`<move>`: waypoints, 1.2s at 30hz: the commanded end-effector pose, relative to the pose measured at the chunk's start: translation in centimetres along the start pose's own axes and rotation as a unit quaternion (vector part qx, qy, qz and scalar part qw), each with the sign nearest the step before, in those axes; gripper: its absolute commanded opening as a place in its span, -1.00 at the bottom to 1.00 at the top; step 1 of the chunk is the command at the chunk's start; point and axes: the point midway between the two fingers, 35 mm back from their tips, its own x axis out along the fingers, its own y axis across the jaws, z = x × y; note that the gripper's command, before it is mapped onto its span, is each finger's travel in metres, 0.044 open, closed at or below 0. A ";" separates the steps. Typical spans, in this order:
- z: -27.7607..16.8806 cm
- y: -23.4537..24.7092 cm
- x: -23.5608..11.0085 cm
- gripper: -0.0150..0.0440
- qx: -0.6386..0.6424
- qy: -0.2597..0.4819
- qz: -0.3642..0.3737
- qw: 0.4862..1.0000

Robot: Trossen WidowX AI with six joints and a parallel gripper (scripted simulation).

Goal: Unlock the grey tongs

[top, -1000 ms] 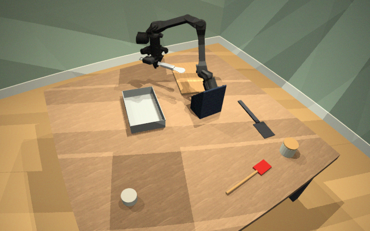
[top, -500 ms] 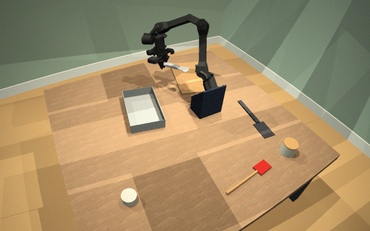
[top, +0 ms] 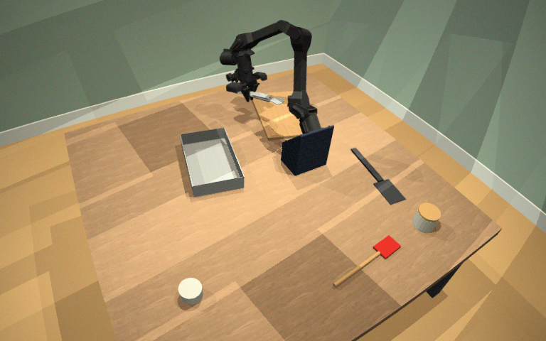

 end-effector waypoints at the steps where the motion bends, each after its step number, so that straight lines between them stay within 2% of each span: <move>1: -0.3 -1.3 -0.1 -1.00 0.018 0.001 0.008 1.000; 36: -3.3 -9.5 -0.1 -1.00 0.153 -0.006 0.043 0.987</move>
